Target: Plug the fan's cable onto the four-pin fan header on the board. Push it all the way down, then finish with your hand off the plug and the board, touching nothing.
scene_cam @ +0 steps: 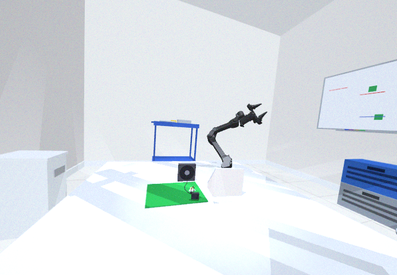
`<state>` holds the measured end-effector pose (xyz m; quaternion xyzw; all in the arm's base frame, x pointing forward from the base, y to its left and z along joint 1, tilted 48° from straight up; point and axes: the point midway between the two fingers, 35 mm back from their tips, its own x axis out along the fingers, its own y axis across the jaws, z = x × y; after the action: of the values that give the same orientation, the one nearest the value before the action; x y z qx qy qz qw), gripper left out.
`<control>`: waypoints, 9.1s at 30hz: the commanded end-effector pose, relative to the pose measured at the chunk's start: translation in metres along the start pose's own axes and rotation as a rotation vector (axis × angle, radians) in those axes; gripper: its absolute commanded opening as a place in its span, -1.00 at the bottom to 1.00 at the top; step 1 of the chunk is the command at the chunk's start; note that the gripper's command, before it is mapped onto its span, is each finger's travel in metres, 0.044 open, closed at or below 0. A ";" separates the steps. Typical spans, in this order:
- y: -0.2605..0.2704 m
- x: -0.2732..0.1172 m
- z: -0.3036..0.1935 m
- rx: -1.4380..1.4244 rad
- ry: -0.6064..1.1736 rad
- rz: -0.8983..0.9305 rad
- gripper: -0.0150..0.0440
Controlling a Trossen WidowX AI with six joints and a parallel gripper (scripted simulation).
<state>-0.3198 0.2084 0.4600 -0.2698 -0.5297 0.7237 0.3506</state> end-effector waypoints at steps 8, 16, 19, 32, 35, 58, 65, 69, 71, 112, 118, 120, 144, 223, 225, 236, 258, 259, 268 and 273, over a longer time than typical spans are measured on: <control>0.014 0.022 -0.031 0.043 0.107 0.038 1.00; 0.057 0.067 -0.147 0.225 0.462 0.125 1.00; 0.073 0.074 -0.194 0.313 0.592 0.144 1.00; 0.132 0.046 -0.365 0.670 1.083 0.125 1.00; 0.148 0.027 -0.404 0.765 1.220 0.103 1.00; 0.308 -0.285 -0.575 1.545 2.646 -0.564 1.00; 0.355 -0.383 -0.542 1.606 3.158 -0.951 1.00; 0.364 -0.399 -0.532 1.591 3.267 -1.034 1.00; 0.364 -0.399 -0.532 1.591 3.267 -1.034 1.00; 0.416 -0.440 -0.519 1.585 3.269 -1.036 1.00; 0.416 -0.440 -0.519 1.585 3.269 -1.036 1.00; 0.415 -0.439 -0.521 1.591 3.262 -1.050 0.91; 0.415 -0.439 -0.521 1.591 3.262 -1.050 0.04; 0.307 -0.480 -0.591 1.548 2.862 0.342 -0.49; 0.304 -0.485 -0.593 1.533 2.833 0.405 -0.49; 0.285 -0.514 -0.601 1.437 2.665 0.733 -0.49; 0.260 -0.556 -0.606 1.289 2.392 1.151 -0.49; 0.261 -0.556 -0.605 1.301 2.382 1.145 -0.49; 0.272 -0.560 -0.600 1.421 2.268 1.077 -0.49; 0.277 -0.562 -0.597 1.481 2.199 1.031 -0.49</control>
<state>0.4186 0.0582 0.0351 -0.6162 0.6569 0.2808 0.3316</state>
